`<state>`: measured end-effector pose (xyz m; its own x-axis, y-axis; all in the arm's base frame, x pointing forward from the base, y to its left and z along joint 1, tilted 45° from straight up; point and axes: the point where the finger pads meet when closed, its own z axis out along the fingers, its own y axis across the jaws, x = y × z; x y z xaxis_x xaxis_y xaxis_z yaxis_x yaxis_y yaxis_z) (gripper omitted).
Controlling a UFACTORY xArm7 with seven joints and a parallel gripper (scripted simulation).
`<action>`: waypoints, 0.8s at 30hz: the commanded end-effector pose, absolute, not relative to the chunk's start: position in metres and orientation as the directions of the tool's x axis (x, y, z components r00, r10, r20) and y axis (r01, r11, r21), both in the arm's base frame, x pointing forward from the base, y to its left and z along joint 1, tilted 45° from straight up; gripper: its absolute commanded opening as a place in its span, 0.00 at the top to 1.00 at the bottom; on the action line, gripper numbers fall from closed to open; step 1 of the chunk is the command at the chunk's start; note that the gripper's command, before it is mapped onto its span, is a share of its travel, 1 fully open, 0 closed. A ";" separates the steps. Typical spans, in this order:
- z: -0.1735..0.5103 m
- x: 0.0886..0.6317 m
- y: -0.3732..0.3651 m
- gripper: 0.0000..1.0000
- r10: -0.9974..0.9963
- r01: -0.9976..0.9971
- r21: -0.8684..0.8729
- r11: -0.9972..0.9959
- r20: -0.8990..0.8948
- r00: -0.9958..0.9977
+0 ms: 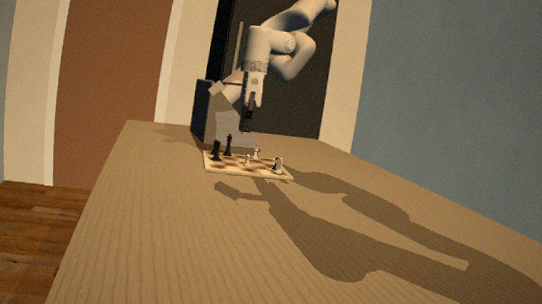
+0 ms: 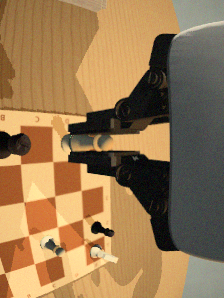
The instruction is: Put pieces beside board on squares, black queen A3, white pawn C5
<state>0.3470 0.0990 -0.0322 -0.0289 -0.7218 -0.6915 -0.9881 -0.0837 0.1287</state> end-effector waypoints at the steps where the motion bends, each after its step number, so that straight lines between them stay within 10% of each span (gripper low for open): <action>1: -0.052 0.345 0.117 1.00 -0.723 -0.989 0.125 -0.080 -0.691 -0.029; 24: -0.079 0.340 0.143 1.00 -0.723 -0.989 0.125 -0.080 -0.691 -0.029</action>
<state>0.3383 0.1439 -0.0783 -0.0286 -0.7216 -0.6917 -0.9884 -0.0829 0.1273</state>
